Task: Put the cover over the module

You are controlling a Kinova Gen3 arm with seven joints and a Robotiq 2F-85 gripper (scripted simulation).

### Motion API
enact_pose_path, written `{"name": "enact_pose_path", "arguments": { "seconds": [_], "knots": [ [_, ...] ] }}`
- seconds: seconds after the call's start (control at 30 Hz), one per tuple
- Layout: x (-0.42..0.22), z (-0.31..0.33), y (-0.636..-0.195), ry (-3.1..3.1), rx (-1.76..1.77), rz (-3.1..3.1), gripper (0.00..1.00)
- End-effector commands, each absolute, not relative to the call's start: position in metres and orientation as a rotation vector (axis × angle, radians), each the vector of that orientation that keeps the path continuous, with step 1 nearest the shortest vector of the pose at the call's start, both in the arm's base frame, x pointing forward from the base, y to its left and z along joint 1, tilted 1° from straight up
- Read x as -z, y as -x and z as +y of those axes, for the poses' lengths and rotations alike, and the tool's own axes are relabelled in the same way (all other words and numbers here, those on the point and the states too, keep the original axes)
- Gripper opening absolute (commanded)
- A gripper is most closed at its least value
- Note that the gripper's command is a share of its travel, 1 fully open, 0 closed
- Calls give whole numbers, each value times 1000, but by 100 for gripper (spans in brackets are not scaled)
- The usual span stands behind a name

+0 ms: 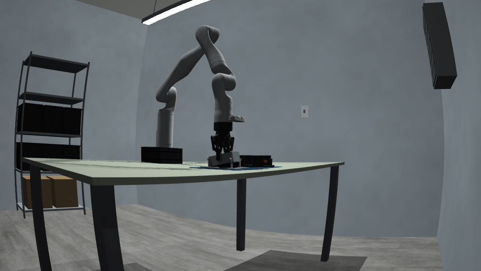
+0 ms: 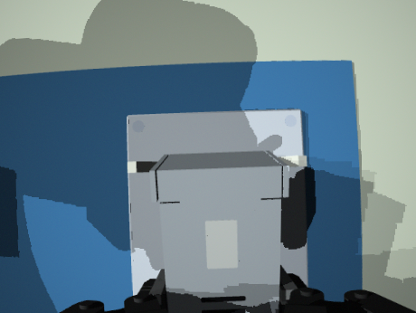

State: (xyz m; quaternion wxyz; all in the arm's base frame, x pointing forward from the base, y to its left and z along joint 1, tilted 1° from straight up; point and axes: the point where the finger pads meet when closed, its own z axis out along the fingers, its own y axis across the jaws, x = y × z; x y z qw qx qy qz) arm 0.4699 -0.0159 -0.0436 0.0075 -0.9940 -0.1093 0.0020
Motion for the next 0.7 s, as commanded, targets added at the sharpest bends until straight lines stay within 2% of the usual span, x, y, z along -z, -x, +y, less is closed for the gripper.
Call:
{"name": "enact_pose_path", "arguments": {
  "seconds": [0.0,0.67],
  "knots": [
    [44,-16,-469,3108,-9,-342,0],
    [43,-16,-469,3108,-8,-342,0]
  ]
}}
